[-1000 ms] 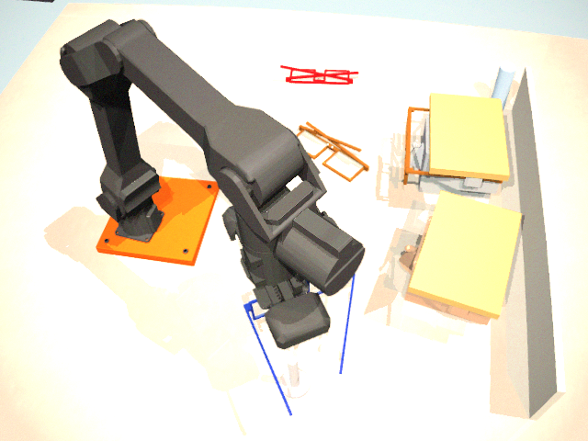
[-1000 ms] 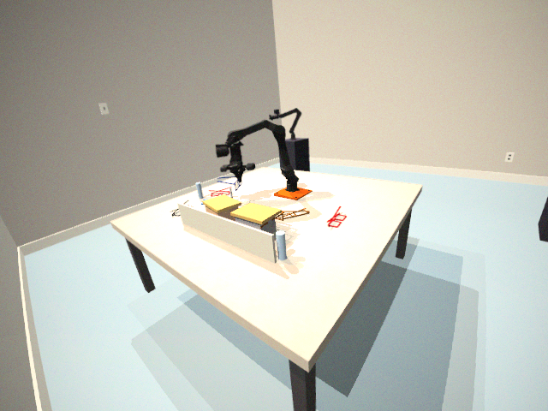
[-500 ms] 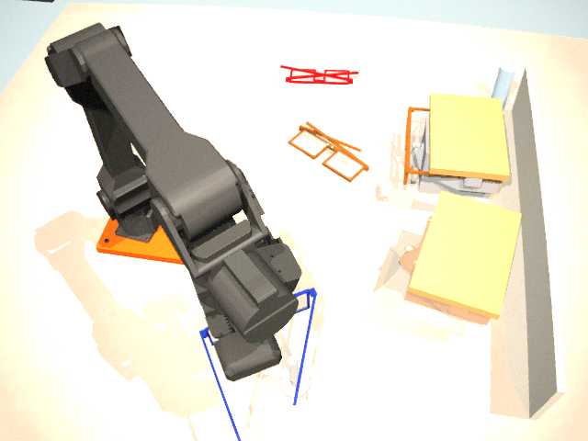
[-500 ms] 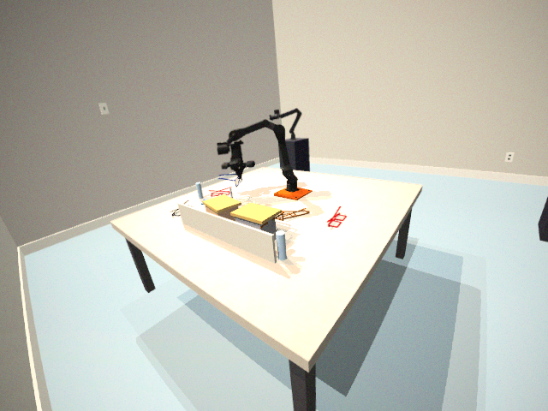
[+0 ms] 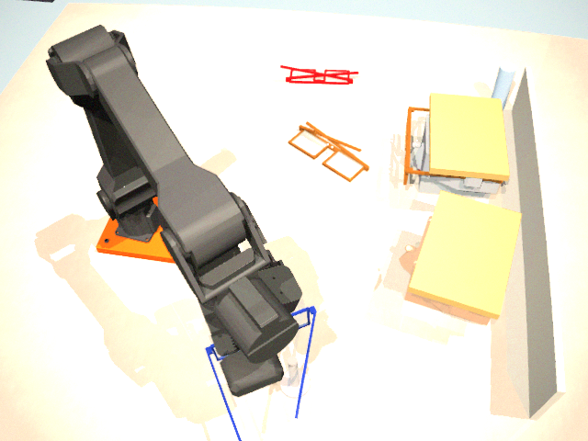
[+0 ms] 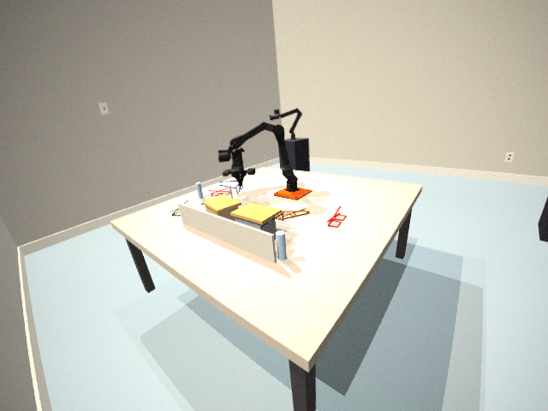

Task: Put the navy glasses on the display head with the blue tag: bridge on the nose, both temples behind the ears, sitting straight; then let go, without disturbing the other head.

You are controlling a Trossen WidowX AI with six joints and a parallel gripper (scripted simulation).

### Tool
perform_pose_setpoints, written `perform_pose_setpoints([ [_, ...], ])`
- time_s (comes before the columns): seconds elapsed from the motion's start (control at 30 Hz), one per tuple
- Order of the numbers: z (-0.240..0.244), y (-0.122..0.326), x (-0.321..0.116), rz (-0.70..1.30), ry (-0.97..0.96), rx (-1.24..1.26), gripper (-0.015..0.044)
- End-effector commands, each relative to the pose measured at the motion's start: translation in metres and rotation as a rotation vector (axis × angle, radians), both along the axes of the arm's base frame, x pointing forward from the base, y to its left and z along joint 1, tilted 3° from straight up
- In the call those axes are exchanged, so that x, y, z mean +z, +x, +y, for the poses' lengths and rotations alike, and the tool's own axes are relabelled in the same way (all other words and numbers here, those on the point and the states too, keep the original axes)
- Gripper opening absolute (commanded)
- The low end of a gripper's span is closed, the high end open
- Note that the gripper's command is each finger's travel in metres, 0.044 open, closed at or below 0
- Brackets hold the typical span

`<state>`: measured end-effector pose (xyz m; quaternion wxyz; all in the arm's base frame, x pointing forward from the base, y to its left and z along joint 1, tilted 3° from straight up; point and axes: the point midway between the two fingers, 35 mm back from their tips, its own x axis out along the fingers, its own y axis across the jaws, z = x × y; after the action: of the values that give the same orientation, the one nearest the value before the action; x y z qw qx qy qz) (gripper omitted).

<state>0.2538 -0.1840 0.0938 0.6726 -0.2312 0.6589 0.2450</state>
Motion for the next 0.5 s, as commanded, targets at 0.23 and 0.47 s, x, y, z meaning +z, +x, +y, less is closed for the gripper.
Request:
perform_pose_setpoints([
  [0.23,0.0013,-0.0030,-0.0178,0.009,0.002,0.005,0.0000],
  [0.47,0.0003,-0.0108,-0.0179,0.010,0.002,0.005,0.0000],
])
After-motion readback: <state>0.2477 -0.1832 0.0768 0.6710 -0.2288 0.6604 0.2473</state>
